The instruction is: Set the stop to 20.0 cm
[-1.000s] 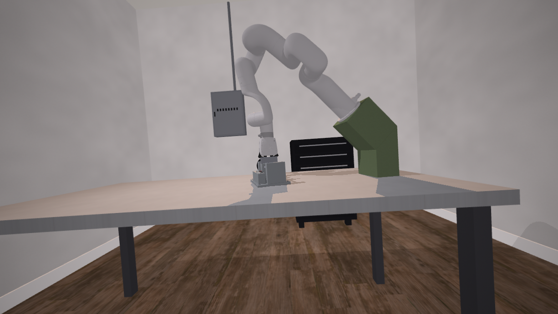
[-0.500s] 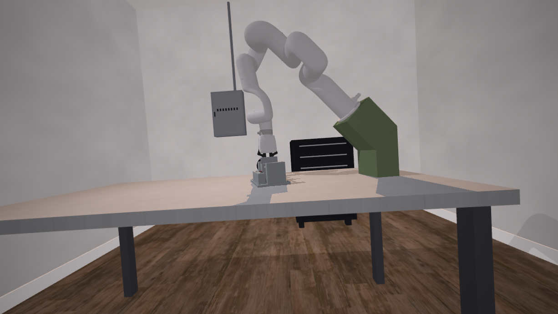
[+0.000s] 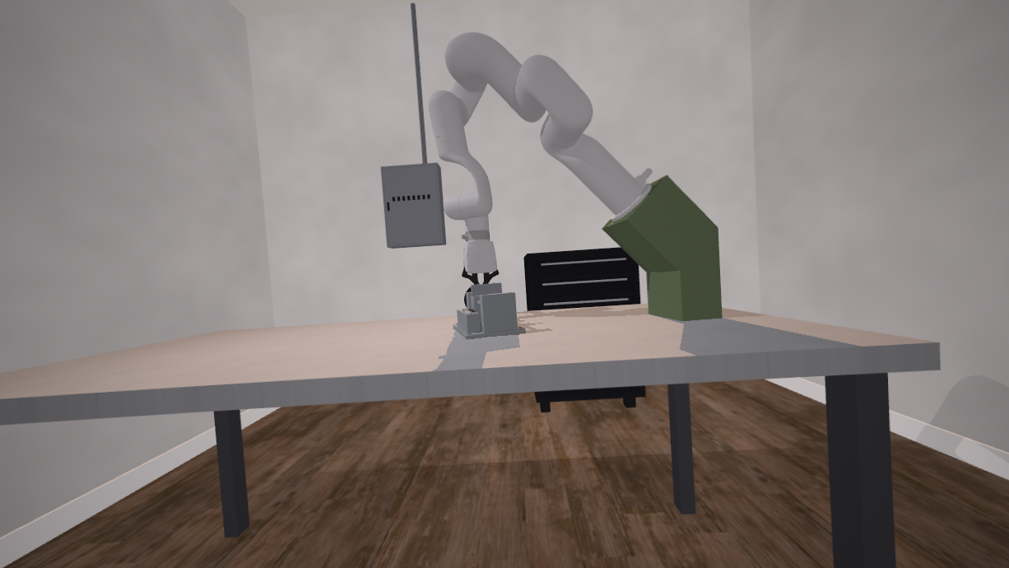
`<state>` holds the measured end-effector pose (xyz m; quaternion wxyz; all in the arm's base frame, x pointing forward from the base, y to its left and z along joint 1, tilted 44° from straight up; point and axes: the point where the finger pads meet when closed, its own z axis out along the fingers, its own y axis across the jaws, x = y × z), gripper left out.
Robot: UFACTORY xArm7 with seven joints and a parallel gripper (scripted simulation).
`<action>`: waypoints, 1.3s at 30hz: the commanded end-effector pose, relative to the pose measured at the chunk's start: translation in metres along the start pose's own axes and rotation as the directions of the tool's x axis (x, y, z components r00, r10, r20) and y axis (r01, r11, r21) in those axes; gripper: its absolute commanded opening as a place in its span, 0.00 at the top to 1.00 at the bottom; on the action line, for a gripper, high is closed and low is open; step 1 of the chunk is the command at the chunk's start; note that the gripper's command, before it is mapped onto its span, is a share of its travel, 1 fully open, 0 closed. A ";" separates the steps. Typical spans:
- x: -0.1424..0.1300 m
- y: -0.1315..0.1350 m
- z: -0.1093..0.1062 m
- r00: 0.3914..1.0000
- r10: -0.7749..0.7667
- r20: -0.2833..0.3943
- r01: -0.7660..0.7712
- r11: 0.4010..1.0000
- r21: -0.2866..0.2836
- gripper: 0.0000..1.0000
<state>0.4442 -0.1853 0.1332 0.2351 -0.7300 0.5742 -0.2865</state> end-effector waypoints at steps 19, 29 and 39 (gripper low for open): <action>0.001 -0.032 -0.004 1.000 0.001 -0.001 -0.001 1.000 0.001 0.94; 0.001 -0.050 0.014 1.000 0.001 -0.001 -0.001 1.000 0.001 0.94; 0.001 -0.050 0.037 1.000 0.001 -0.001 -0.001 1.000 0.001 0.94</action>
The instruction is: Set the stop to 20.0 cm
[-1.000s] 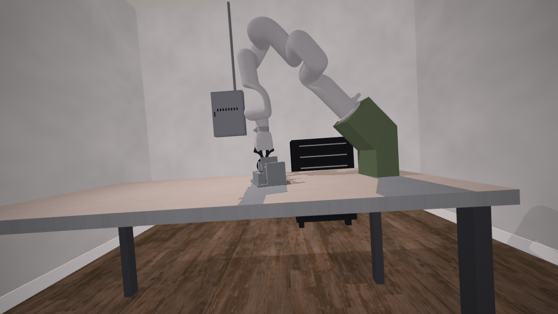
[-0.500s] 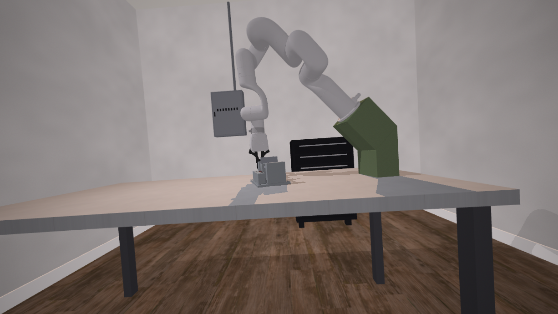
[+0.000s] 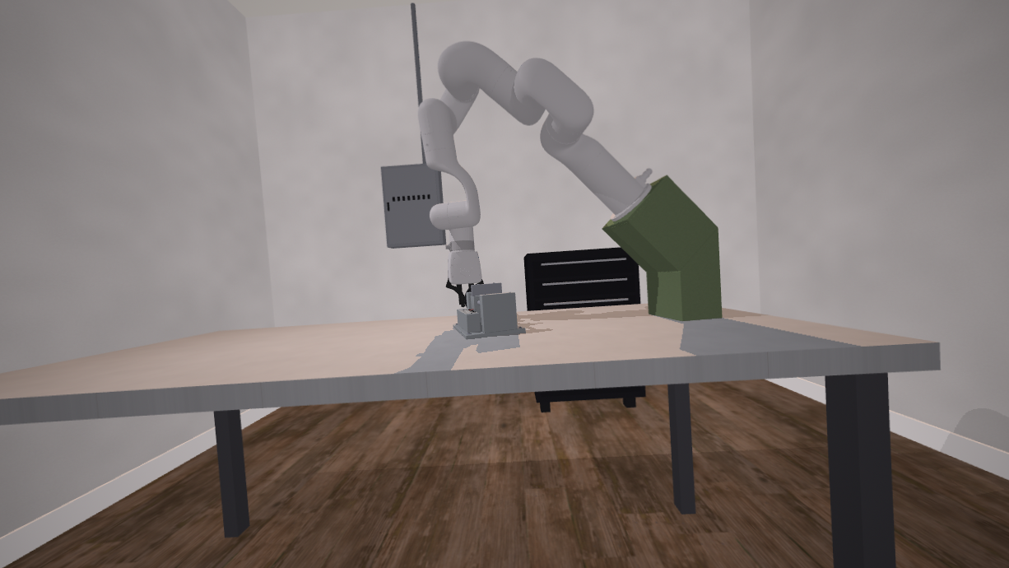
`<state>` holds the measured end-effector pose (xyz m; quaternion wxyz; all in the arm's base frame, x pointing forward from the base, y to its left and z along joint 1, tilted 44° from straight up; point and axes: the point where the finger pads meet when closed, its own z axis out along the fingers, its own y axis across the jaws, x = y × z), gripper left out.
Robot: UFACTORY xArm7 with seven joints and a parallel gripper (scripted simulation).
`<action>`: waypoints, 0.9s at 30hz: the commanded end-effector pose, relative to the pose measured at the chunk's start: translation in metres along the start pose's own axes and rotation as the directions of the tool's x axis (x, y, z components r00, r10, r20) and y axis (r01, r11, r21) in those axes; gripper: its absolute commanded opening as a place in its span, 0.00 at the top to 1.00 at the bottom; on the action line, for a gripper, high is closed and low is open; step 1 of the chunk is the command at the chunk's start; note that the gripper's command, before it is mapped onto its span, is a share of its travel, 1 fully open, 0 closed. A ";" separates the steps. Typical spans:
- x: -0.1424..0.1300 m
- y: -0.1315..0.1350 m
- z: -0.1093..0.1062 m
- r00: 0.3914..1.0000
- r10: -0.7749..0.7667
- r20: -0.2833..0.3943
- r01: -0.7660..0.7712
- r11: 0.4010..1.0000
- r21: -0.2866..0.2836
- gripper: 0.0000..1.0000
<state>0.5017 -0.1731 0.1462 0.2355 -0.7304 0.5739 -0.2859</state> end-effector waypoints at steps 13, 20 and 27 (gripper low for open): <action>0.001 0.015 0.024 1.000 0.001 -0.003 -0.001 1.000 0.001 0.94; 0.001 0.030 0.029 1.000 0.001 -0.003 -0.001 1.000 0.001 0.94; 0.001 0.043 0.027 1.000 0.001 -0.003 -0.001 1.000 0.001 0.94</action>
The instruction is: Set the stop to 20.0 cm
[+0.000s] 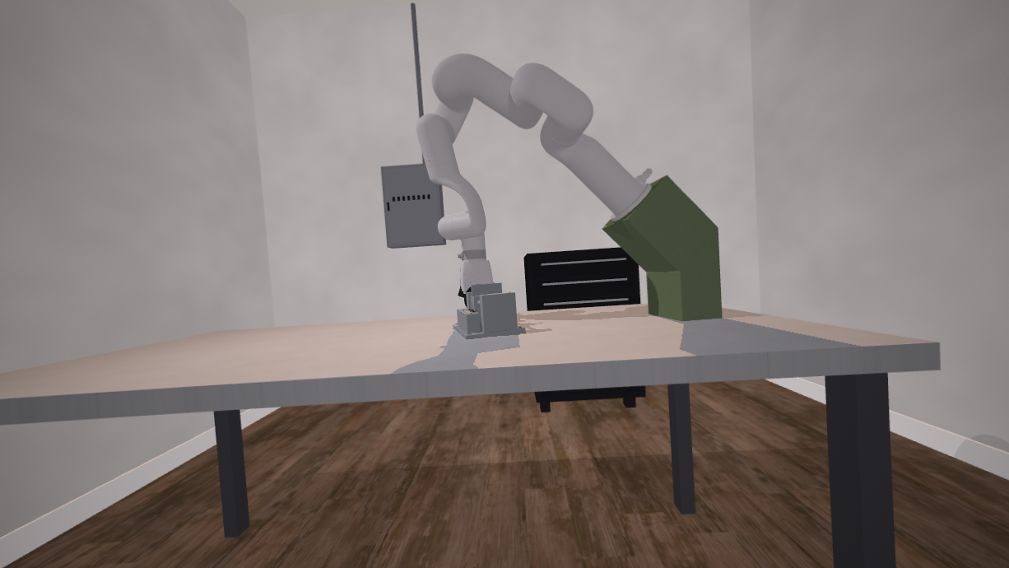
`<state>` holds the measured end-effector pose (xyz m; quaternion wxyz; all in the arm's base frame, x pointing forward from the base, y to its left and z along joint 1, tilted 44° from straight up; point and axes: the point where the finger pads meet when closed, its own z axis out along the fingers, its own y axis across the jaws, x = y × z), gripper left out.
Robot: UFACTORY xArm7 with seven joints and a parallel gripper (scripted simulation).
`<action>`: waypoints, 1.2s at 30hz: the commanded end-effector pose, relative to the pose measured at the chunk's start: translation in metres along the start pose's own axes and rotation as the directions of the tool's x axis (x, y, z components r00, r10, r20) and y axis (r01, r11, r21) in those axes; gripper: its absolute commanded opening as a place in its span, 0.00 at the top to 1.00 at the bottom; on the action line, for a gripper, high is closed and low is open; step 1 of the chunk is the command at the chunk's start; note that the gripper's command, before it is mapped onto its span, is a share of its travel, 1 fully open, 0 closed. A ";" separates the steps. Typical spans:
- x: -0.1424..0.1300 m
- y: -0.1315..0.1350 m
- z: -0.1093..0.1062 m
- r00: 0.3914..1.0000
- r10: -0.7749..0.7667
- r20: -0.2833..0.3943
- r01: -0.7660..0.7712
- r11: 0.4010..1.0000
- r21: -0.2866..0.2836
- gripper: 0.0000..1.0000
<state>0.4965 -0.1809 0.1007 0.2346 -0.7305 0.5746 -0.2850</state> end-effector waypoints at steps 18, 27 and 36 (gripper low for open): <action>0.001 0.029 -0.041 1.000 0.001 -0.003 0.000 1.000 0.004 0.94; 0.001 0.021 -0.056 1.000 0.001 -0.003 0.000 1.000 0.004 0.94; 0.001 0.013 -0.062 1.000 0.000 -0.003 0.000 1.000 0.004 0.94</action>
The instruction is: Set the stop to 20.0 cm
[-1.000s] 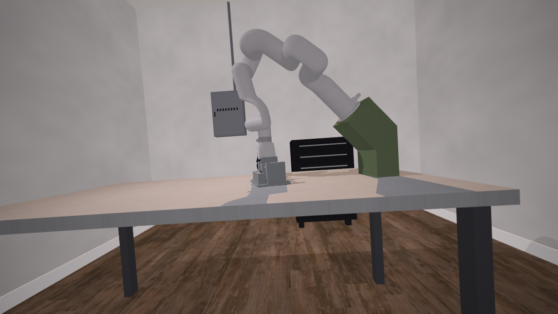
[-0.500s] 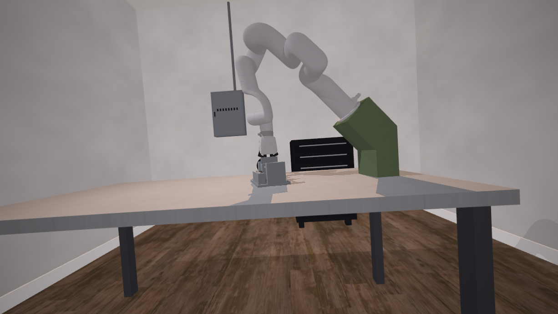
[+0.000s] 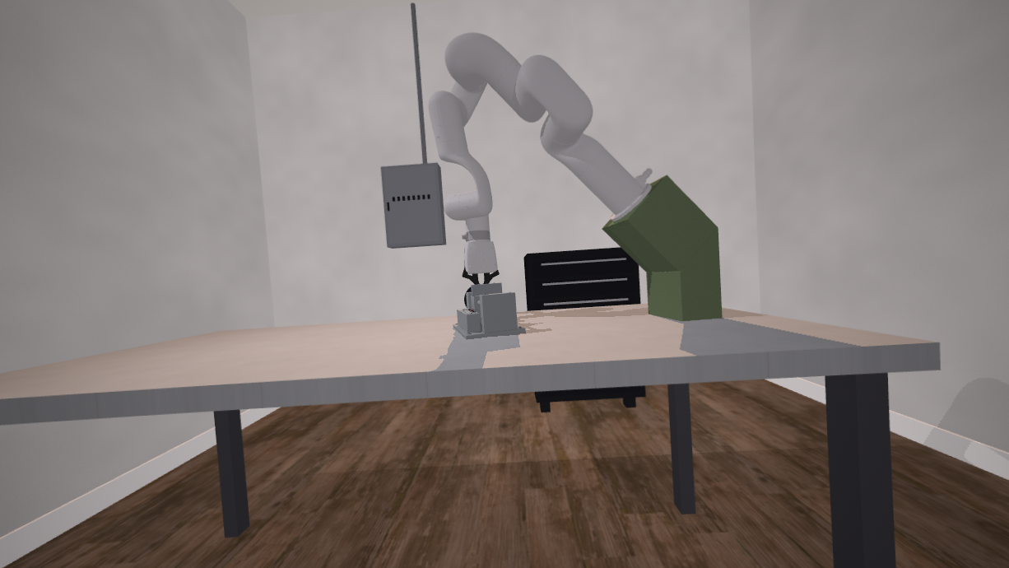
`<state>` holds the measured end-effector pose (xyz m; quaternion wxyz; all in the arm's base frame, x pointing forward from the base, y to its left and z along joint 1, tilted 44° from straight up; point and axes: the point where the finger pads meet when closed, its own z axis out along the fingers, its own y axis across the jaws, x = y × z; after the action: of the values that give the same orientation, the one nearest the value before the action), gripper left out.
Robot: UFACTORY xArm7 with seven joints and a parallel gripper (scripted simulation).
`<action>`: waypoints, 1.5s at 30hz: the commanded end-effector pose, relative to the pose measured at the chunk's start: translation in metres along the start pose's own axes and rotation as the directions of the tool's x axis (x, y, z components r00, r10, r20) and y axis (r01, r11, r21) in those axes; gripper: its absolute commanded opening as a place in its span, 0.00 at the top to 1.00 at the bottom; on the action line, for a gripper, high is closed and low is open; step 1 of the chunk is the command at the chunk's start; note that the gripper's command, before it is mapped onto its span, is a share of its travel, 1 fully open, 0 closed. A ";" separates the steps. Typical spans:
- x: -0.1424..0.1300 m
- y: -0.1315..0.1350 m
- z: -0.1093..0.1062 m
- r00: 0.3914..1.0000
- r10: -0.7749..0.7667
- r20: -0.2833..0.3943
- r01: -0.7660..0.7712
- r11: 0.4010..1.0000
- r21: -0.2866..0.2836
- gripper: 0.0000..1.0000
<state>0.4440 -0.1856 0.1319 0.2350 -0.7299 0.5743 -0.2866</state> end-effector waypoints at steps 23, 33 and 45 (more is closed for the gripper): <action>0.001 -0.035 -0.004 1.000 0.001 -0.001 -0.001 1.000 0.001 0.94; 0.001 -0.047 0.007 1.000 0.001 -0.001 -0.001 1.000 0.001 0.94; 0.001 -0.053 0.019 1.000 0.001 -0.001 -0.001 1.000 0.001 0.94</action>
<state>0.4925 -0.1734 0.1544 0.2354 -0.7302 0.5739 -0.2862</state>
